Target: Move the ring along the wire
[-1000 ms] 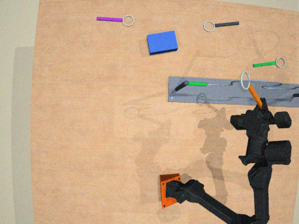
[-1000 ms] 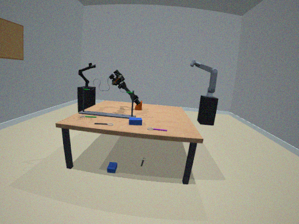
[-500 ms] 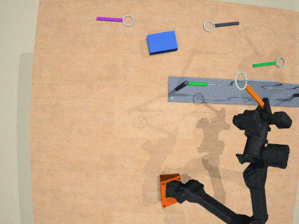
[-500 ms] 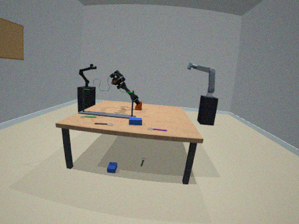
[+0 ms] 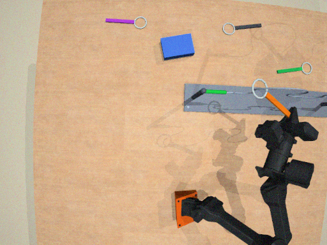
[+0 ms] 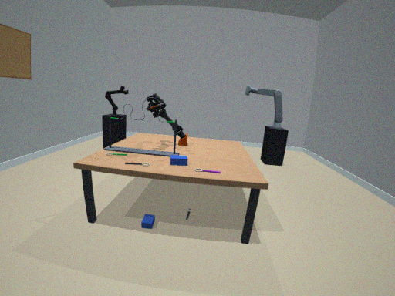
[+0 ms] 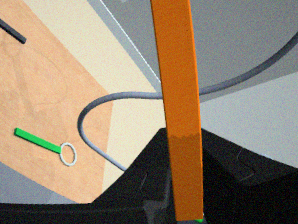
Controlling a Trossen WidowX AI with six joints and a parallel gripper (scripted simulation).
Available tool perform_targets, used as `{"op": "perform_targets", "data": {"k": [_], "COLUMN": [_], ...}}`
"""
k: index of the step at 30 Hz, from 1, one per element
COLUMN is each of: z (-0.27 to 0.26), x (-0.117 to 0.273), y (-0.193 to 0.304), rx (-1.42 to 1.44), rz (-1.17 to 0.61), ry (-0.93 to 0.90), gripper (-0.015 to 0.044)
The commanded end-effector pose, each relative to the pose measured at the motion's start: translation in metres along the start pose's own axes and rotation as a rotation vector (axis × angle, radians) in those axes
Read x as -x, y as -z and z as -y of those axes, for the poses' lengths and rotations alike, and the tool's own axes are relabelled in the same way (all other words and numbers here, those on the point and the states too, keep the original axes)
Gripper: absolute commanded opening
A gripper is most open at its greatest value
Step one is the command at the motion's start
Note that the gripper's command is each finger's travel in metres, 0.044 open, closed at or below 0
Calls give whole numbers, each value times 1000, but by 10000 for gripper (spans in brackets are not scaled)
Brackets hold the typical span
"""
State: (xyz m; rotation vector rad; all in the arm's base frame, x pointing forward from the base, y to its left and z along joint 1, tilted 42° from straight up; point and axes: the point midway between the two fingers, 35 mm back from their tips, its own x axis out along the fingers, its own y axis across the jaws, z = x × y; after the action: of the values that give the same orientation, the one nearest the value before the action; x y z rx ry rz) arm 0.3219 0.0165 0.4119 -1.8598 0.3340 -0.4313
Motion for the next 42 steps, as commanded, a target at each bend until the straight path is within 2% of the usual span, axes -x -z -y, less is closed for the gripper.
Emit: {"op": "perform_targets", "data": {"k": [1, 42], "z": [1, 20], "x": [1, 6], "y": [-1, -7], "rx": [57, 515], "rz": [-2, -54], "ry": [27, 275], "gripper": [-150, -150]}}
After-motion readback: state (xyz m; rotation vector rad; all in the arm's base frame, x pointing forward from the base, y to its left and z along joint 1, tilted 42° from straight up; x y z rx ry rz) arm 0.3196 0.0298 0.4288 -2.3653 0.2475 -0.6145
